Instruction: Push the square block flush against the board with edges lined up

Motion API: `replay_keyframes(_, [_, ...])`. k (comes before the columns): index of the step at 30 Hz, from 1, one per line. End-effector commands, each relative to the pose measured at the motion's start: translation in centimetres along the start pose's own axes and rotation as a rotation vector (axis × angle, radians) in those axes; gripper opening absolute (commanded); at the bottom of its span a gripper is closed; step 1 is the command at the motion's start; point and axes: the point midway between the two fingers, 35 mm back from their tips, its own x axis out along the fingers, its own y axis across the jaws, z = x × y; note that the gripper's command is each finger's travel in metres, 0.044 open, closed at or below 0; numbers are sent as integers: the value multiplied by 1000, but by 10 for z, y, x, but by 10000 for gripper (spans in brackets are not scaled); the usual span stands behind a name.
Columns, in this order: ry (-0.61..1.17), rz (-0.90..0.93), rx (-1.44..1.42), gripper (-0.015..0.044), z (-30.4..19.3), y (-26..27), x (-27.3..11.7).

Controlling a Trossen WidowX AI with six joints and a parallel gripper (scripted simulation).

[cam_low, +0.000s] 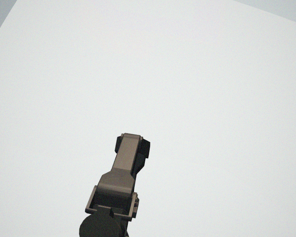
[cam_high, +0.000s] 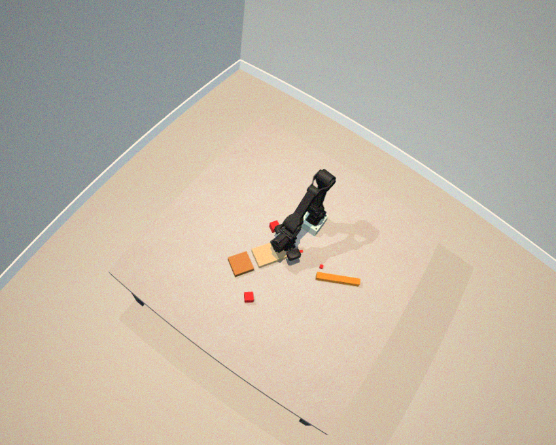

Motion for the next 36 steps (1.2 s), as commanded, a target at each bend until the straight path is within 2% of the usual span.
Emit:
replay_keyframes(1, [-2, -5, 0, 0, 6, -1, 1])
replay_keyframes(10, [-3, -5, 0, 0, 15, -1, 1])
replay_keyframes(36, [1, -5, 0, 0, -27, 1, 1])
